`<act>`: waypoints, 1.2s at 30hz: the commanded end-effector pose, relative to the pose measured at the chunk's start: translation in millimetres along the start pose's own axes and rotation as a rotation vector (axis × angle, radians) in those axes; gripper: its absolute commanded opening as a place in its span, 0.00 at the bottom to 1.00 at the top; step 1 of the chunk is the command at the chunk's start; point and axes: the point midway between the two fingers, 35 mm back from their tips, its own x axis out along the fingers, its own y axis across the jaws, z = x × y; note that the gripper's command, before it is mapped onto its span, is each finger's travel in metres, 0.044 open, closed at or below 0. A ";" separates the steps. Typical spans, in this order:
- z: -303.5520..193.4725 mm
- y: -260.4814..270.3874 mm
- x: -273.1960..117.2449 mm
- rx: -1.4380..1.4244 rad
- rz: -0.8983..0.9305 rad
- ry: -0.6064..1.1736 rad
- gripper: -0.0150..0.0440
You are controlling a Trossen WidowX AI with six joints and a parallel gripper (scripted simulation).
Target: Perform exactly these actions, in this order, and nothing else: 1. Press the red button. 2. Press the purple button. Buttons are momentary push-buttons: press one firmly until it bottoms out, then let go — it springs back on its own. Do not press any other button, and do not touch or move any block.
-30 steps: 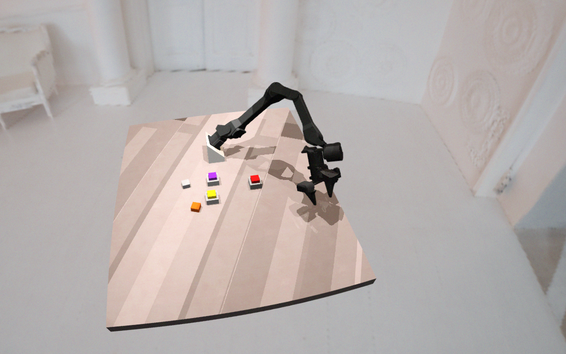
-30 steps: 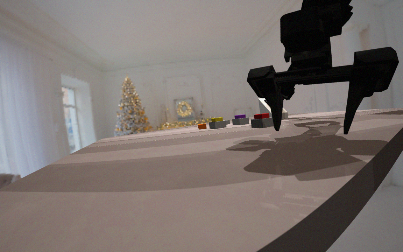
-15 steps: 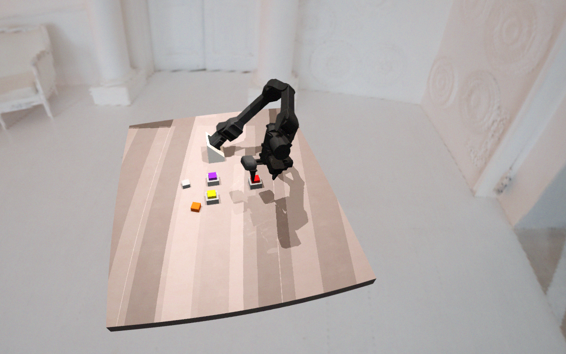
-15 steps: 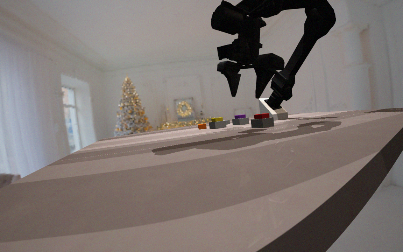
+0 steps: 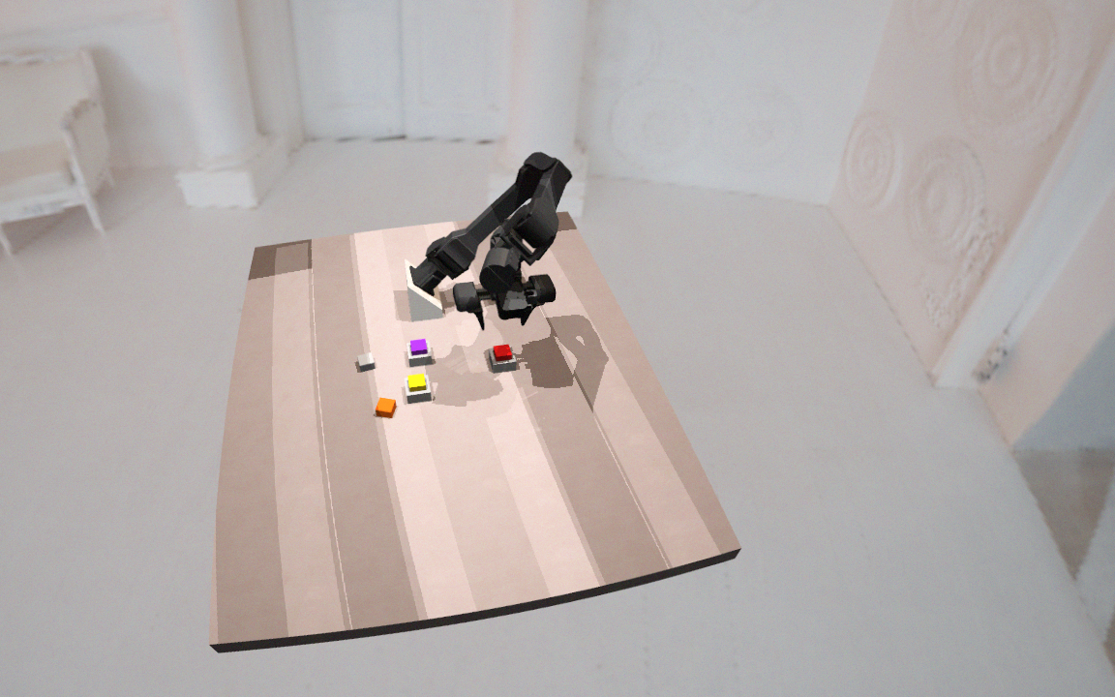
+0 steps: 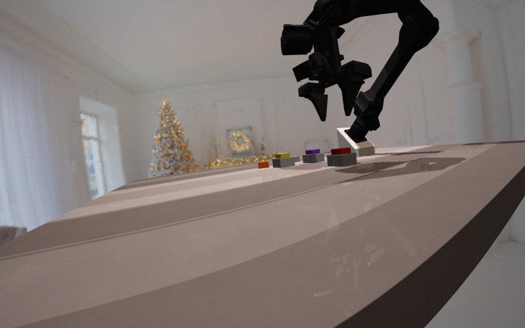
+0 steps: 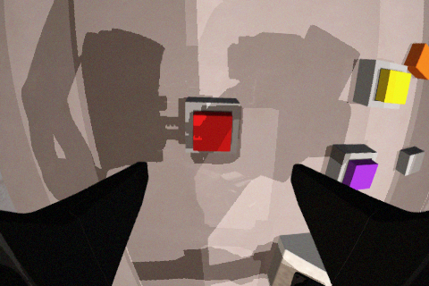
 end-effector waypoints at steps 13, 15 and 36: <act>-5.6 3.3 42.7 0.006 0.017 0.015 0.29; -5.6 3.3 42.7 0.006 0.017 0.015 0.29; -5.6 3.8 70.5 0.006 0.017 0.014 0.29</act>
